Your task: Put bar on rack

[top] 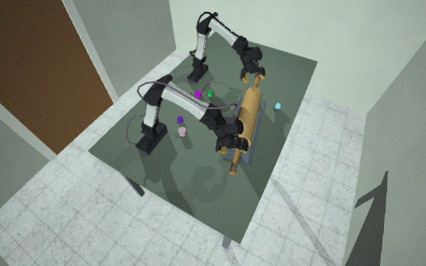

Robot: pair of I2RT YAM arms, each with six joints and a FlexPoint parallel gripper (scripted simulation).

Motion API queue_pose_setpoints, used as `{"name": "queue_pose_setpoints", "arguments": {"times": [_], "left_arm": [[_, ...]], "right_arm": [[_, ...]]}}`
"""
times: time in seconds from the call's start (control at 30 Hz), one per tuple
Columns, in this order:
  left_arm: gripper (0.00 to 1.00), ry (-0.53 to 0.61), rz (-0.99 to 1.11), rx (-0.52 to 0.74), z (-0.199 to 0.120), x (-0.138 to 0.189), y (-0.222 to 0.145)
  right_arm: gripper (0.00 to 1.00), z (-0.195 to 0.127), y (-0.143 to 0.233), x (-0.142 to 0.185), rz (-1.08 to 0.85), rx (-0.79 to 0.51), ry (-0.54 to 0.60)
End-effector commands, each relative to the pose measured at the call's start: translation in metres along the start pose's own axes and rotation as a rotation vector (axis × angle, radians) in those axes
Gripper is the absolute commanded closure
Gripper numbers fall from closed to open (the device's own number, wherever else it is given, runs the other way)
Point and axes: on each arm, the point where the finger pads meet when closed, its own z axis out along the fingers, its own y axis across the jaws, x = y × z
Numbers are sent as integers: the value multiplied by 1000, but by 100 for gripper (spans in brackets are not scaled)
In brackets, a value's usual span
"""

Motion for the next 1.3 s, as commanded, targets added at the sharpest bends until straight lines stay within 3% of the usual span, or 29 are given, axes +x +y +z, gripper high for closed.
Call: {"name": "queue_pose_setpoints", "arguments": {"times": [0.0,0.13,0.27,0.5,0.67,1.27], "left_arm": [[0,3,-3,43,-30,0,-18],[0,-3,-8,44,-61,0,-19],[0,-8,3,-15,-40,-3,-4],[0,-18,10,-55,-29,-5,4],[0,8,149,-25,-41,0,-4],[0,71,911,29,-73,19,-12]], "right_arm": [[0,-29,-21,0,1,47,-8],[0,-60,-23,2,1,46,-3],[0,-27,-1,-1,7,-40,7],[0,-28,2,-3,4,-49,0],[0,-46,-14,-6,92,50,-62],[0,-159,-33,16,647,420,-336]]}}
